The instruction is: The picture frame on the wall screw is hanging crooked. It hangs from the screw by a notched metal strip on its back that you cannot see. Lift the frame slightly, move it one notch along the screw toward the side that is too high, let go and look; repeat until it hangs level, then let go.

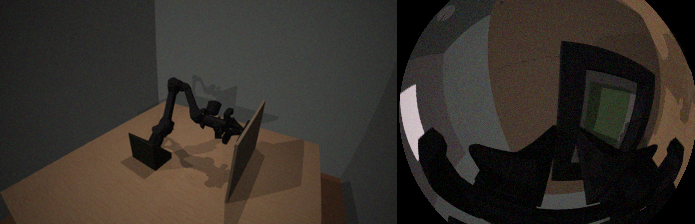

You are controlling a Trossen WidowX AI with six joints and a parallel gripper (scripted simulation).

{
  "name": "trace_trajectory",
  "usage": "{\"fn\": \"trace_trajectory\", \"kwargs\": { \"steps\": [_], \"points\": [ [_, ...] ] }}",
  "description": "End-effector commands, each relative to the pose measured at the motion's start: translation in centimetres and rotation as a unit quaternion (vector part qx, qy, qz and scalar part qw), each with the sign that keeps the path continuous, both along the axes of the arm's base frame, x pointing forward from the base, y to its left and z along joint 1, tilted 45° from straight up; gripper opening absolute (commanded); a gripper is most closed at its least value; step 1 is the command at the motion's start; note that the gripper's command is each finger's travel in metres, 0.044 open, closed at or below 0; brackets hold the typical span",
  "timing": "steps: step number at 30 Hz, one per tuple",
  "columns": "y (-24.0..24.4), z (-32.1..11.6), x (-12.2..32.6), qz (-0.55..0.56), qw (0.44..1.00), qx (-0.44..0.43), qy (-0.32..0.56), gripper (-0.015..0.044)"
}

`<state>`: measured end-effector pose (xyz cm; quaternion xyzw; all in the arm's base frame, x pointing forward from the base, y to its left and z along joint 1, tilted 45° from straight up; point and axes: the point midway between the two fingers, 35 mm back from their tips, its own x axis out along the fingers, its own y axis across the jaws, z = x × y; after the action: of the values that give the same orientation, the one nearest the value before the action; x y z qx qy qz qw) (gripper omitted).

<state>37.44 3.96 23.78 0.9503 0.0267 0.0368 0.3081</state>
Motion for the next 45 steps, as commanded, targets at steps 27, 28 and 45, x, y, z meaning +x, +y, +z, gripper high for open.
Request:
{"fn": "trace_trajectory", "kwargs": {
  "steps": [27, 28, 45],
  "points": [
    [0.26, -0.23, 0.05, -0.003, 1.000, -0.002, -0.002, 0.0000],
    [0.26, -0.23, 0.05, -0.003, 1.000, -0.002, -0.002, 0.0000],
    [0.28, -0.22, 0.05, -0.006, 0.999, -0.044, -0.004, 0.0000]
  ]
}}
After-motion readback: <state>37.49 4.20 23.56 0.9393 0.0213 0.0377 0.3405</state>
